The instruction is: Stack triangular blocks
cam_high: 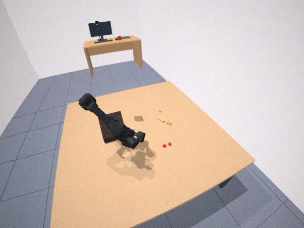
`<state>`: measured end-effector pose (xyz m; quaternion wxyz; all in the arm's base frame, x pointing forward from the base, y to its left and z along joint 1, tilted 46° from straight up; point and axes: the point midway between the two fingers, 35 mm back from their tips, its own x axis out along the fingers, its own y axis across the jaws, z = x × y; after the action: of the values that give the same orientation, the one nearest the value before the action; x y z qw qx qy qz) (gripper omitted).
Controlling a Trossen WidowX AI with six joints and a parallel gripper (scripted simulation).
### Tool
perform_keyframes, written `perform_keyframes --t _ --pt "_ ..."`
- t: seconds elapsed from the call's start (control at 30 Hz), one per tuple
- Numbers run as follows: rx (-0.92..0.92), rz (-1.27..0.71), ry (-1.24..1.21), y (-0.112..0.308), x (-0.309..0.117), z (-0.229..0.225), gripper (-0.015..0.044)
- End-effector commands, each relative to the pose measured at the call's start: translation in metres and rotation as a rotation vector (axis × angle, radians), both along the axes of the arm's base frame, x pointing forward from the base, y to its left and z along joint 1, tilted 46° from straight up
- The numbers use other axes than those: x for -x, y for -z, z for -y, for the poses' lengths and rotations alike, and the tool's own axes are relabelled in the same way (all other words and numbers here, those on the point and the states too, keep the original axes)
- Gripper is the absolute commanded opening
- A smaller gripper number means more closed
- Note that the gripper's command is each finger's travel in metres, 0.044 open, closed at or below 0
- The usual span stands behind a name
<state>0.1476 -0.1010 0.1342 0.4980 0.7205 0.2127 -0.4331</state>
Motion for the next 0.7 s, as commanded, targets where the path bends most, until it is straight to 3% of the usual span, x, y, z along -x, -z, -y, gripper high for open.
perform_keyframes --t 0.0,0.67 --pt "-0.002 -0.011 0.001 0.001 0.0 0.0 0.0" --pt "0.052 -0.326 0.038 0.026 0.007 -0.011 0.0"
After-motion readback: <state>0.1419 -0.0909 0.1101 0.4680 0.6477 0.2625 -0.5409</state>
